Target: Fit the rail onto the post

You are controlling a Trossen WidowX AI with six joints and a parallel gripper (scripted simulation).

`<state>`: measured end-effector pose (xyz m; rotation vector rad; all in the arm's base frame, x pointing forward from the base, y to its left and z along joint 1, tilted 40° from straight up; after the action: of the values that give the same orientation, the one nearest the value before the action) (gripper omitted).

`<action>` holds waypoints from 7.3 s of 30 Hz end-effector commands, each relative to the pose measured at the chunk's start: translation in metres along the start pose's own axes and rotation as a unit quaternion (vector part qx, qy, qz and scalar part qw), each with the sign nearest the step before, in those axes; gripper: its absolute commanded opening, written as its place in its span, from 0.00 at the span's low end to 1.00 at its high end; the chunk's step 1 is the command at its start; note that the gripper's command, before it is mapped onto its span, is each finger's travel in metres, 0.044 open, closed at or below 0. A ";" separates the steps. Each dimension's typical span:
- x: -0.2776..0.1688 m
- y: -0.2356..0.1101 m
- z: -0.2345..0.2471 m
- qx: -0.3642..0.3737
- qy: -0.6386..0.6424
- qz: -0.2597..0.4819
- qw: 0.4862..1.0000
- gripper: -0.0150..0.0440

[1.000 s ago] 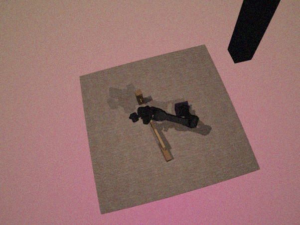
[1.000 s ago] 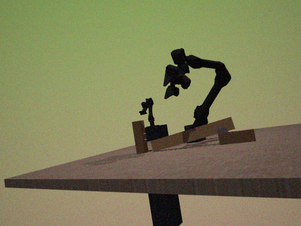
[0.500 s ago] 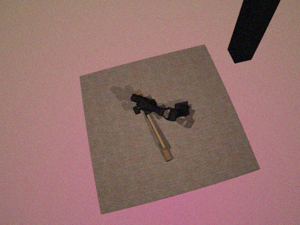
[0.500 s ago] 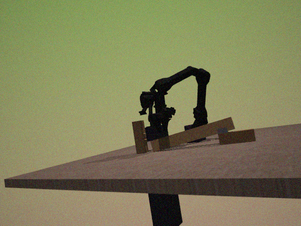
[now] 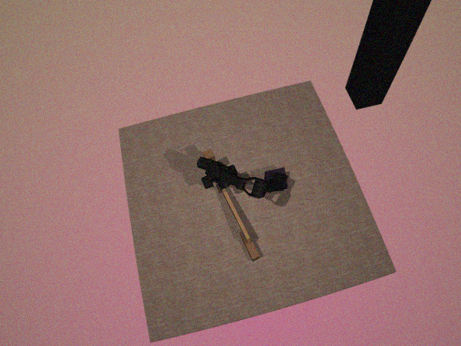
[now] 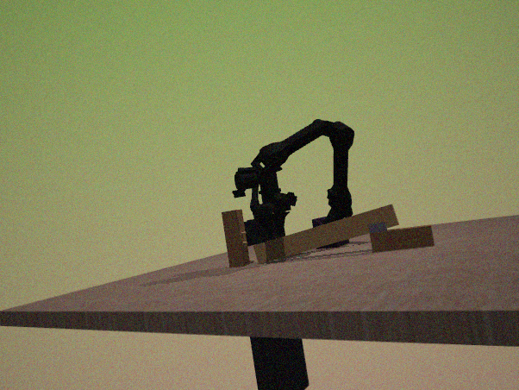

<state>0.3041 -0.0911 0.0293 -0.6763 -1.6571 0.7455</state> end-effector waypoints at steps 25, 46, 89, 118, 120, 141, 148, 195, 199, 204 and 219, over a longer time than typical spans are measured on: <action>0.001 0.047 -0.002 0.002 0.002 -0.004 1.000 1.00; 0.001 0.058 -0.002 0.001 0.002 -0.005 1.000 0.47; 0.000 0.047 -0.003 0.002 0.002 -0.005 1.000 0.25; 0.000 0.032 -0.003 0.002 0.002 -0.004 1.000 0.25; 0.000 0.031 -0.003 0.002 0.002 -0.004 1.000 0.25; 0.000 0.020 -0.003 0.002 0.002 -0.004 1.000 0.25; 0.000 0.017 -0.003 0.002 0.002 -0.004 1.000 0.25; 0.000 0.010 -0.003 0.002 0.002 -0.004 1.000 0.25; 0.000 0.010 -0.002 0.002 0.002 -0.004 1.000 0.25; 0.000 0.011 -0.002 0.002 0.002 -0.004 1.000 0.25; -0.003 0.011 -0.002 0.002 0.002 -0.004 1.000 0.25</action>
<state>0.3071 -0.0835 0.0200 -0.6624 -1.6519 0.7391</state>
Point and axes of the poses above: the point midway between the two fingers, 35 mm back from their tips, its own y axis out along the fingers, its own z axis across the jaws, x = y × z, the point moved 3 cm from there along -y, back along the fingers
